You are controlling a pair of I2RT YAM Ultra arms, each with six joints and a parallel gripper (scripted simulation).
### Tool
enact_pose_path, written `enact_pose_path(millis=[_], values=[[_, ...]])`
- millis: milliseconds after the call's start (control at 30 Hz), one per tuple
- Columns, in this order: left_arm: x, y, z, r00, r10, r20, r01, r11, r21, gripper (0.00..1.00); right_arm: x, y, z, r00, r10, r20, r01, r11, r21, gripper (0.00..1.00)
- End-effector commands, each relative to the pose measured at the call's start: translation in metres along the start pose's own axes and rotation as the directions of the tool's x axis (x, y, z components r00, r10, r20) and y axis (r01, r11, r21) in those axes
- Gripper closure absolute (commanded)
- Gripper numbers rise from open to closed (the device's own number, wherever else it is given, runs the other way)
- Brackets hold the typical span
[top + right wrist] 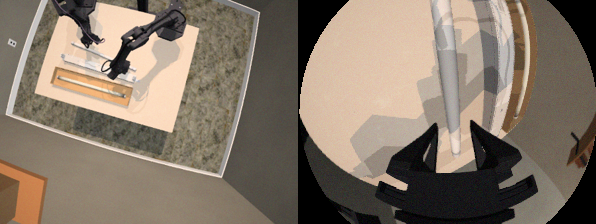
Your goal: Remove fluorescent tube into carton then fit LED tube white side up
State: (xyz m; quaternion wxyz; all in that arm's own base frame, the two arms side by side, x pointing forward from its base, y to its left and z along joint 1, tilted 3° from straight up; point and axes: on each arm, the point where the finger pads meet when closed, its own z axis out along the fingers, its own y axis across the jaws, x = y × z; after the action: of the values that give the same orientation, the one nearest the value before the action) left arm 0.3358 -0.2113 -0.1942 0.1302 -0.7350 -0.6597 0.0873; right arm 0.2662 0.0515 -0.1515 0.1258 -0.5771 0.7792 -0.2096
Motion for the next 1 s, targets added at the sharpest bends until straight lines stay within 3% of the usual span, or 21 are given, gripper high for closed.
enact_pose_path(millis=[0, 100, 233, 367, 500, 700, 767, 967], values=[[-0.010, 0.008, -0.018, 0.999, 0.011, 0.030, -0.010, 0.999, -0.032, 0.89, 0.004, 0.004, -0.017, 1.000, 0.008, -0.023, -0.008, 1.000, -0.012, 0.51], [-0.010, 0.008, -0.018, 0.999, 0.011, 0.030, -0.010, 0.999, -0.032, 0.89, -0.010, -0.014, -0.013, 1.000, 0.023, 0.015, -0.023, 0.999, 0.031, 0.51], [-0.010, 0.008, -0.018, 0.999, 0.011, 0.030, -0.010, 0.999, -0.032, 0.89, 0.005, 0.004, -0.009, 1.000, 0.018, -0.010, -0.018, 1.000, -0.001, 0.51], [-0.010, 0.008, -0.018, 0.999, 0.011, 0.030, -0.010, 0.999, -0.032, 0.89, -0.004, -0.007, -0.010, 0.999, 0.029, 0.014, -0.029, 0.999, 0.021, 0.51], [-0.010, 0.008, -0.018, 0.999, 0.011, 0.030, -0.010, 0.999, -0.032, 0.89, -0.003, 0.001, 0.000, 1.000, -0.017, -0.008, 0.016, 0.997, -0.075, 0.51], [-0.010, 0.008, -0.018, 0.999, 0.011, 0.030, -0.010, 0.999, -0.032, 0.89, 0.001, 0.017, 0.012, 0.996, -0.086, -0.033, 0.071, 0.946, -0.316, 0.51], [-0.010, 0.008, -0.018, 0.999, 0.011, 0.030, -0.010, 0.999, -0.032, 0.89, -0.004, 0.006, 0.015, 0.998, -0.061, -0.031, 0.051, 0.965, -0.257, 0.51], [-0.010, 0.008, -0.018, 0.999, 0.011, 0.030, -0.010, 0.999, -0.032, 0.89, -0.002, 0.007, 0.019, 0.997, -0.073, -0.034, 0.057, 0.938, -0.343, 0.51]])
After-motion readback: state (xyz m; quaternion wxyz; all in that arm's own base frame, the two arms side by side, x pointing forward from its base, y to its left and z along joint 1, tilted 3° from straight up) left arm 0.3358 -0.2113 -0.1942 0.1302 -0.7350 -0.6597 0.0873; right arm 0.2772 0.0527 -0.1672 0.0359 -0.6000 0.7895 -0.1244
